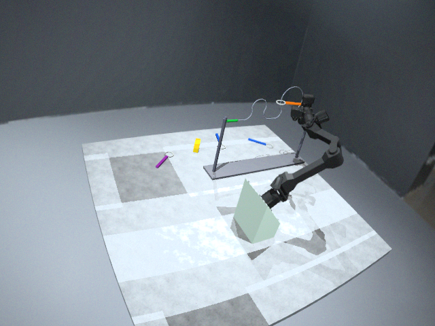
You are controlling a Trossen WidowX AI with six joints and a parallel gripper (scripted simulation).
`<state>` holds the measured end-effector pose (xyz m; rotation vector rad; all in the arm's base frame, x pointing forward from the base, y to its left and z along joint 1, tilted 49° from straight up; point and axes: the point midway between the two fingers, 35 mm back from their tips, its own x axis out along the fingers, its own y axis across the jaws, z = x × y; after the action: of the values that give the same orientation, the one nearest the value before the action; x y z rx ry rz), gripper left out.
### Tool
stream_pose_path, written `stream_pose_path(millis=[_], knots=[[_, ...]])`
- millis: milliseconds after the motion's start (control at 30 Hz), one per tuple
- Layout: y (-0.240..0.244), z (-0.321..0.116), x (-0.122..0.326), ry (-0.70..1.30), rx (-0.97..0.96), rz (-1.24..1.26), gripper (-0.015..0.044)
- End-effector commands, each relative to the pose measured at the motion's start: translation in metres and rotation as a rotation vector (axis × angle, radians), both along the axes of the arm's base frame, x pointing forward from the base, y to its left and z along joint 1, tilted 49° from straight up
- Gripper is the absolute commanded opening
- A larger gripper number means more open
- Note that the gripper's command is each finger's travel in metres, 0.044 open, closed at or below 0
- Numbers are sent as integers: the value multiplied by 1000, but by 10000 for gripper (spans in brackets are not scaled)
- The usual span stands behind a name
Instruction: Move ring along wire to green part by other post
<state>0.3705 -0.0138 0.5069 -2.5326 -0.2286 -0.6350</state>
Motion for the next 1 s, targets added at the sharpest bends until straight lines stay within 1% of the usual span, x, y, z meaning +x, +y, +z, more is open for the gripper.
stream_pose_path(millis=[0,600,967], knots=[[2,0,0,-10,-52,2,-150],[7,2,-1,-50,-245,1,-150],[0,2,0,-58,-281,1,-150]])
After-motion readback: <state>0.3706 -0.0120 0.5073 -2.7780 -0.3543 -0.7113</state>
